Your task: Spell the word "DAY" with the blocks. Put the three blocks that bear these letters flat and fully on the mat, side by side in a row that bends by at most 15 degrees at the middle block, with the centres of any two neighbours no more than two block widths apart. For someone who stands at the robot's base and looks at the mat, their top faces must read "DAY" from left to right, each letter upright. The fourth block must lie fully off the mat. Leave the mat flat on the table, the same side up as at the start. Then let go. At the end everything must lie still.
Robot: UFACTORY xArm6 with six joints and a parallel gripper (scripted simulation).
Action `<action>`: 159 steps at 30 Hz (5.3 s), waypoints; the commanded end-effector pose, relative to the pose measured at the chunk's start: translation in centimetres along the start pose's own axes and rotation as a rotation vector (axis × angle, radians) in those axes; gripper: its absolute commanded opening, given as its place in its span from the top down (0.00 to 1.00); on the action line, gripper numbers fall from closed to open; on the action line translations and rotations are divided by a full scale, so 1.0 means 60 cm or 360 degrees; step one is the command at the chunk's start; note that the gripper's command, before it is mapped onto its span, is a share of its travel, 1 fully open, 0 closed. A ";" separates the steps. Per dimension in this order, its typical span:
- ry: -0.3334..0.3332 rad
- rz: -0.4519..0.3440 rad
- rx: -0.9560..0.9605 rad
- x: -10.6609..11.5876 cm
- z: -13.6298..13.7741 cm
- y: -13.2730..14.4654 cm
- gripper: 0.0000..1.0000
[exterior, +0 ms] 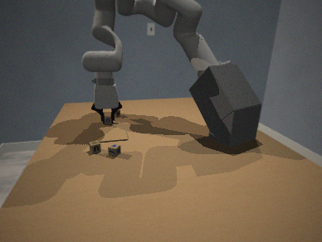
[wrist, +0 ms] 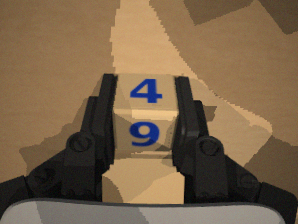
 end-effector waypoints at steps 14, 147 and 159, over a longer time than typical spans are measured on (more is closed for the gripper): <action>-0.0003 0.0001 -0.0001 0.001 -0.001 0.000 0.73; -0.0008 0.0000 -0.1422 0.151 -0.080 0.117 0.00; -0.0009 -0.0001 -0.1839 0.151 -0.097 0.156 0.00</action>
Point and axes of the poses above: the point where the finger pads meet when closed, its own x axis back along the fingers, its own z axis across the jaws, y = z × x, the point moved 7 cm from there along x, back along the fingers, and after that the axes turned 7 degrees about x, right-handed, at the moved point
